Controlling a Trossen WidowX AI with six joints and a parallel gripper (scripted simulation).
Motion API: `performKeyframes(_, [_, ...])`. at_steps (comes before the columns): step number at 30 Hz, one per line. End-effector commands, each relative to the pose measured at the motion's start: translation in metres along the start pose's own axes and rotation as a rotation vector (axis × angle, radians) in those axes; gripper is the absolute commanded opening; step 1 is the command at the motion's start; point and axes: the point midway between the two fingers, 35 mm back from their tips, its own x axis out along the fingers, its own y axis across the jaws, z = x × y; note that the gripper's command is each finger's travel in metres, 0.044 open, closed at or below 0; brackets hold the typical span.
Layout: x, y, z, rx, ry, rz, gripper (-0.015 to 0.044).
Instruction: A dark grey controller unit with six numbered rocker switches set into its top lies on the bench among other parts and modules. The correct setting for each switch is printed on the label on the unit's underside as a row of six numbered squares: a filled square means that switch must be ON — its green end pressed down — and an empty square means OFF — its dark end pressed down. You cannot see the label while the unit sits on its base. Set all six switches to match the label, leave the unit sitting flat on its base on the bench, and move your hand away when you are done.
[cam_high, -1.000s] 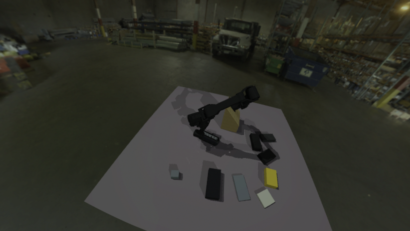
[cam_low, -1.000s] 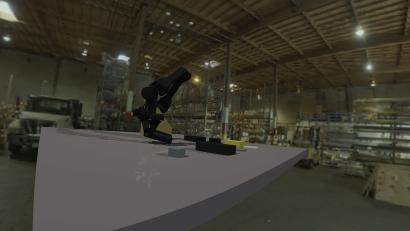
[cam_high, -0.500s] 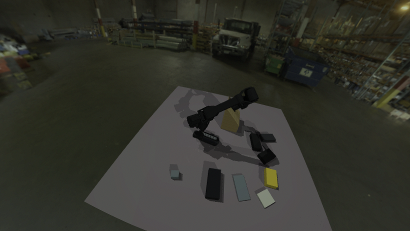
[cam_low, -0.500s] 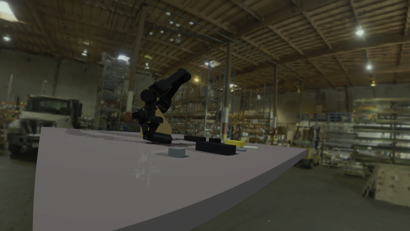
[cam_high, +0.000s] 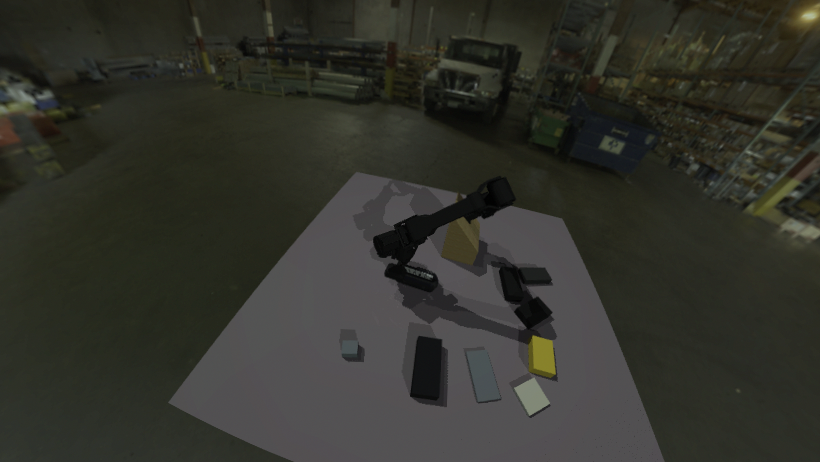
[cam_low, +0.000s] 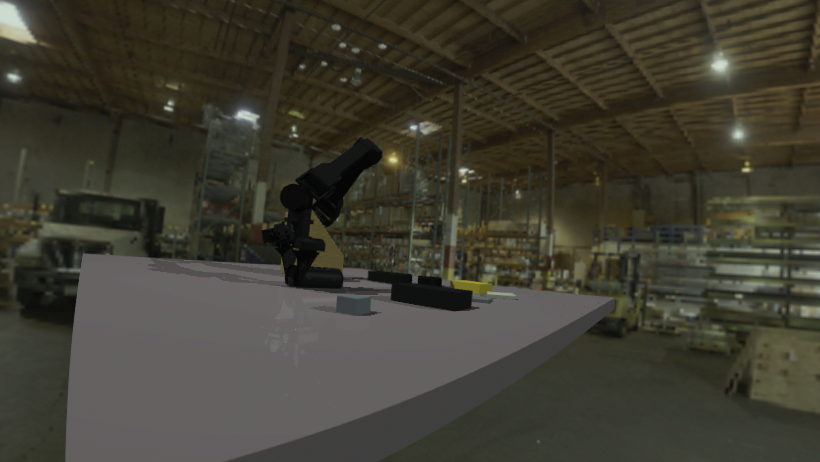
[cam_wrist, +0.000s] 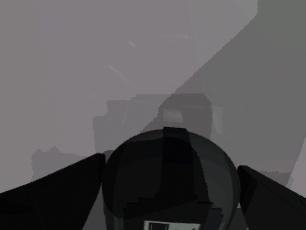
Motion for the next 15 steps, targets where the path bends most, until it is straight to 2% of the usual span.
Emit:
performKeyframes(1, [0.0041,0.0004,-0.0017,0.001,0.009,0.001,0.0338])
performKeyframes(8, [0.0012,0.0001,-0.0003,0.000,0.001,0.000,0.0338])
performKeyframes(12, [0.0022,-0.0001,0.0002,0.001,0.000,-0.001,0.0440])
performKeyframes(15, [0.0022,-0.0001,0.0002,0.001,0.000,-0.001,0.0440])
